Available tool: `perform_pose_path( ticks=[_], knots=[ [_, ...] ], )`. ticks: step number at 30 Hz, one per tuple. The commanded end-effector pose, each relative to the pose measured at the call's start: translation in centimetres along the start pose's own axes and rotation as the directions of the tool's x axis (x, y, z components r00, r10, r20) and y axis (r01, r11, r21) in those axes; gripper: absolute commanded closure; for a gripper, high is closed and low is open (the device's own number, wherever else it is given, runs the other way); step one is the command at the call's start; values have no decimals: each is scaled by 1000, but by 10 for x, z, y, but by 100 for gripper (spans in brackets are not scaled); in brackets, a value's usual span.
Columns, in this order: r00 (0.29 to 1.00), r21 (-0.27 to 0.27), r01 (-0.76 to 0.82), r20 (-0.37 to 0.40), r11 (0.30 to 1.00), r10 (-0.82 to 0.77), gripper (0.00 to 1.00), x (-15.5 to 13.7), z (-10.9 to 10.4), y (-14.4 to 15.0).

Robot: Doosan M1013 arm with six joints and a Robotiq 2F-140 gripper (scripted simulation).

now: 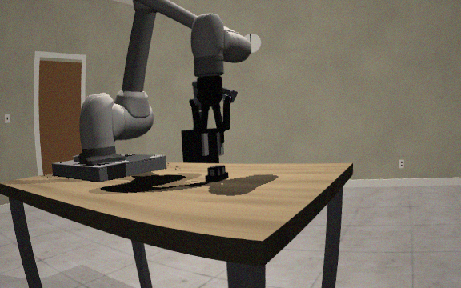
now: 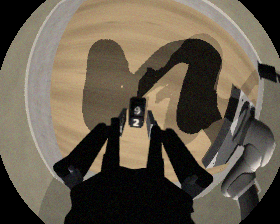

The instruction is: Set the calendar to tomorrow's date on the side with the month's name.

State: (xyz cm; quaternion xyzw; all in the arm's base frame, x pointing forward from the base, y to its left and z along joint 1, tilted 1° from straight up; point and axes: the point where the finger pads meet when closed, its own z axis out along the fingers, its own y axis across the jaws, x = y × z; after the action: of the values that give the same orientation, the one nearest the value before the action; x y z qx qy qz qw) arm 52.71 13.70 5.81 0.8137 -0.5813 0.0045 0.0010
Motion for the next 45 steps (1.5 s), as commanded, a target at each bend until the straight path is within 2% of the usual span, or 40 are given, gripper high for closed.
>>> perform_pose_path(
  ticks=[1, 6, 12, 13, 35, 45],
  knots=[
    [1000, 0, 0, 0, 1000, 0, 72, 0, -20, 0],
    [1000, 0, 0, 0, 1000, 0, 72, 0, -34, 0],
    [1000, 0, 0, 0, 1000, 0, 72, 0, -36, 0],
    [1000, 0, 0, 0, 1000, 0, 0, 0, -36, 0],
    [1000, 0, 0, 0, 1000, 0, 0, 0, -37, 0],
    [1000, 0, 0, 0, 1000, 0, 0, 0, -50, 0]
  ],
)
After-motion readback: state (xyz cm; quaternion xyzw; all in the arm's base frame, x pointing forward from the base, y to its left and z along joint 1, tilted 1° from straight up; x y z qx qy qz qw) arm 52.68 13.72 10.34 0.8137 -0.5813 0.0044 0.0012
